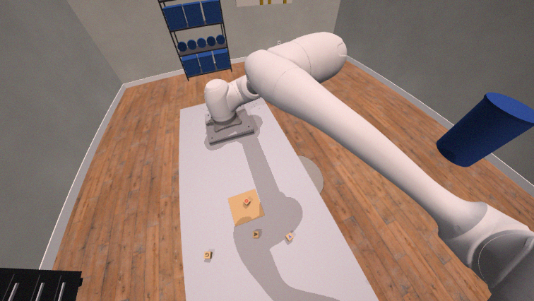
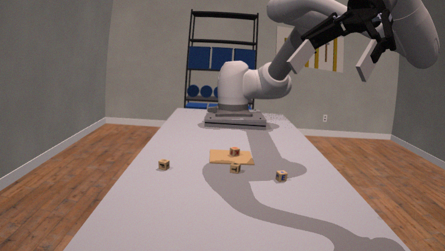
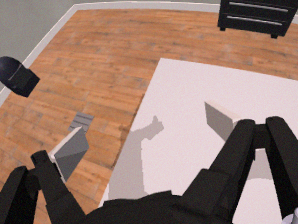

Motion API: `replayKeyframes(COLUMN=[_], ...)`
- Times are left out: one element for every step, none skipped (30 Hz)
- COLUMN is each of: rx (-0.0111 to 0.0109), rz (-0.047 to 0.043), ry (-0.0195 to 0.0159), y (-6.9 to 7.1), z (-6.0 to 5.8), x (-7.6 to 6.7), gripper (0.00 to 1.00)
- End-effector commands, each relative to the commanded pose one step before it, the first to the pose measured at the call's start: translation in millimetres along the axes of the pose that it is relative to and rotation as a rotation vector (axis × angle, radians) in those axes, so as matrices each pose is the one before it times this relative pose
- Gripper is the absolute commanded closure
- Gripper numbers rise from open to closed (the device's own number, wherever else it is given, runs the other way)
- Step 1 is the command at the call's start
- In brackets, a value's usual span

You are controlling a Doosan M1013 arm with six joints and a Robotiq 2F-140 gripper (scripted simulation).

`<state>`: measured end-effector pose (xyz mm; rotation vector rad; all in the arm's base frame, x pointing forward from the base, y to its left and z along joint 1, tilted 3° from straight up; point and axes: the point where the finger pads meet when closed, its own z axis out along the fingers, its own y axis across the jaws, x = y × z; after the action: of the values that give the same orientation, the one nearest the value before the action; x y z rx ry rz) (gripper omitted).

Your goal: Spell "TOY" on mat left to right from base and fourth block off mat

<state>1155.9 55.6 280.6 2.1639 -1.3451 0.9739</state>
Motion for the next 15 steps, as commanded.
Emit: replayKeyframes(rx=[0.0002, 0.0, 0.00009, 0.00059, 0.00147, 0.00262, 0.00392, 0.00526, 0.00655, 0.0077, 0.00864, 0.0, 0.00933, 0.0, 0.00974], rz=[0.0002, 0.0, -0.00022, -0.00147, -0.00367, -0.00652, -0.00972, -0.01295, -0.01595, -0.01847, -0.02032, 0.0, -0.0214, 0.0, -0.02164], ry=[-0.00005, 0.0, -0.00018, -0.00115, -0.00291, -0.00525, -0.00805, -0.01115, -0.01445, -0.01782, -0.02113, 0.0, -0.02423, 0.0, -0.02697], y=[0.04, 0.0, 0.05, 0.3, 0.78, 1.46, 2.36, 3.5, 4.9, 6.56, 8.47, 0.0, 10.57, 0.0, 12.75], z=[-0.25, 0.0, 0.04, 0.24, 0.6, 1.06, 1.6, 2.16, 2.72, 3.23, 3.67, 0.0, 4.02, 0.0, 4.27], x=[0.25, 0.0, -0.12, -0.79, -1.98, -3.6, -5.54, -7.73, -10.12, -12.64, -15.22, 0.0, -17.79, 0.0, -20.24], gripper=[0.0, 0.0, 0.0, 0.0, 0.0, 0.0, 0.0, 0.0, 0.0, 0.0, 0.0, 0.0, 0.0, 0.0, 0.0])
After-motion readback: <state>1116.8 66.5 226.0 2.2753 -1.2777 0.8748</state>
